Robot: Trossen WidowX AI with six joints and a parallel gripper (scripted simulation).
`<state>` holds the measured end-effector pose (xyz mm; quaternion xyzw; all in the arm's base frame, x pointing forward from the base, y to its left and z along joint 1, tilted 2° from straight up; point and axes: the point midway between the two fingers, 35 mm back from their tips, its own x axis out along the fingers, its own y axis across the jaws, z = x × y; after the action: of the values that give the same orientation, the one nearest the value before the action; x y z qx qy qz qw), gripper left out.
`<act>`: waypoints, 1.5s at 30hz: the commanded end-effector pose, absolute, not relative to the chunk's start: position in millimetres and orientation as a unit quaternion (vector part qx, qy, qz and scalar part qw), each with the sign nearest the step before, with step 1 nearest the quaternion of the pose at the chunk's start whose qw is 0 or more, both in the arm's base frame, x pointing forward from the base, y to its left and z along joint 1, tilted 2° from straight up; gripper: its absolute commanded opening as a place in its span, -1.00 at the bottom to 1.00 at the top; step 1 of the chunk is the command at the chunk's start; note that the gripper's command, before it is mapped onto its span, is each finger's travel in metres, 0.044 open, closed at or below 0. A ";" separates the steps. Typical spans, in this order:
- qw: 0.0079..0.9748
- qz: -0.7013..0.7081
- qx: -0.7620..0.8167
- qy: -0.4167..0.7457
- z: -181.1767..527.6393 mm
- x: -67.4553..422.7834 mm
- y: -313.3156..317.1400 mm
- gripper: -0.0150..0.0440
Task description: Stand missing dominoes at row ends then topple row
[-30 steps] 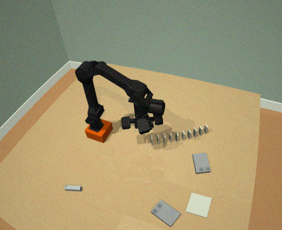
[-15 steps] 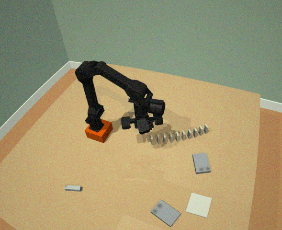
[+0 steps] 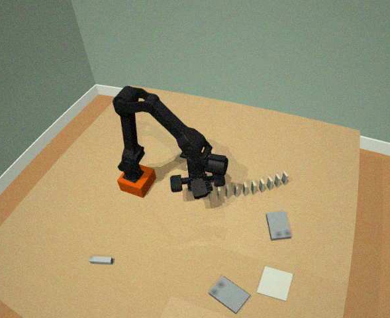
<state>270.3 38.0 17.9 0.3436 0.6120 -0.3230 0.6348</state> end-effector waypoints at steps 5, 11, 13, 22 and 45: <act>0.635 -0.323 0.347 0.610 8.5 274.2 40.5 -0.49; 0.635 -0.323 0.348 0.610 9.5 282.6 45.5 -0.49; 0.635 -0.322 0.348 0.610 9.8 285.4 47.1 -0.49; 0.635 -0.322 0.348 0.610 10.9 297.8 55.1 -0.49; 0.636 -0.321 0.349 0.609 71.9 317.9 70.8 -0.49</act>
<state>317.5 70.0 70.1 0.3458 0.6097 -0.3207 0.6371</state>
